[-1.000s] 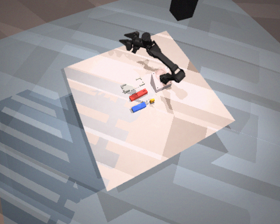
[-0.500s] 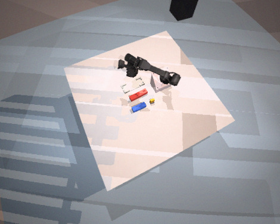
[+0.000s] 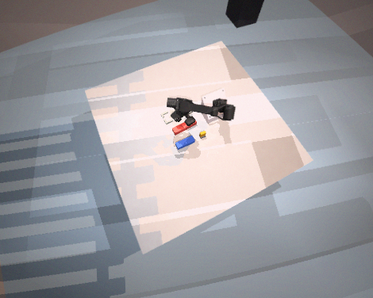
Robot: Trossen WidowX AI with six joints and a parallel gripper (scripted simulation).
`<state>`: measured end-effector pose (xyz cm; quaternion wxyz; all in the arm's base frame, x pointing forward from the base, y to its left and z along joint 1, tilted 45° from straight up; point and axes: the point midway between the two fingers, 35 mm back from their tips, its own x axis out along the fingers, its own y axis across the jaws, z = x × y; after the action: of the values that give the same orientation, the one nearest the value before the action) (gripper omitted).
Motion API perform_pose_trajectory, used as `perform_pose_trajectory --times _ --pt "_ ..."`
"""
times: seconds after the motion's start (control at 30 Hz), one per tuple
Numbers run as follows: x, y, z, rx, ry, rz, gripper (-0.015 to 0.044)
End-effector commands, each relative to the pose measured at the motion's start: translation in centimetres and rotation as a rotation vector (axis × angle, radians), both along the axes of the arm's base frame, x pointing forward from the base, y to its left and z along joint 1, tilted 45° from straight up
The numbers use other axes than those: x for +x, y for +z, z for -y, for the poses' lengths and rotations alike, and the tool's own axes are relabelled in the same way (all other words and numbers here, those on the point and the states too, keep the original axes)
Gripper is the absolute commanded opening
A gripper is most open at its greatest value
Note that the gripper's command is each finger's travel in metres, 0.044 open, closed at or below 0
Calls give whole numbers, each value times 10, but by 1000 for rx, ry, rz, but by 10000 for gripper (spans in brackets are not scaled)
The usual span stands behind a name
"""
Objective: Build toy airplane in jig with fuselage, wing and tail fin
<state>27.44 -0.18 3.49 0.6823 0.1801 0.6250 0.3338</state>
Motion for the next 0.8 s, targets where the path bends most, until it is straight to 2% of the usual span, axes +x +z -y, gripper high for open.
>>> perform_pose_trajectory --times 0.0,0.17,0.3,0.77 --pt "-8 2 -8 25 -42 -89 440" --pt "-8 -1 -10 25 -43 -89 440" --pt "-10 -34 -43 27 -42 -89 440" --pt "-11 -51 -60 28 -42 -89 440"
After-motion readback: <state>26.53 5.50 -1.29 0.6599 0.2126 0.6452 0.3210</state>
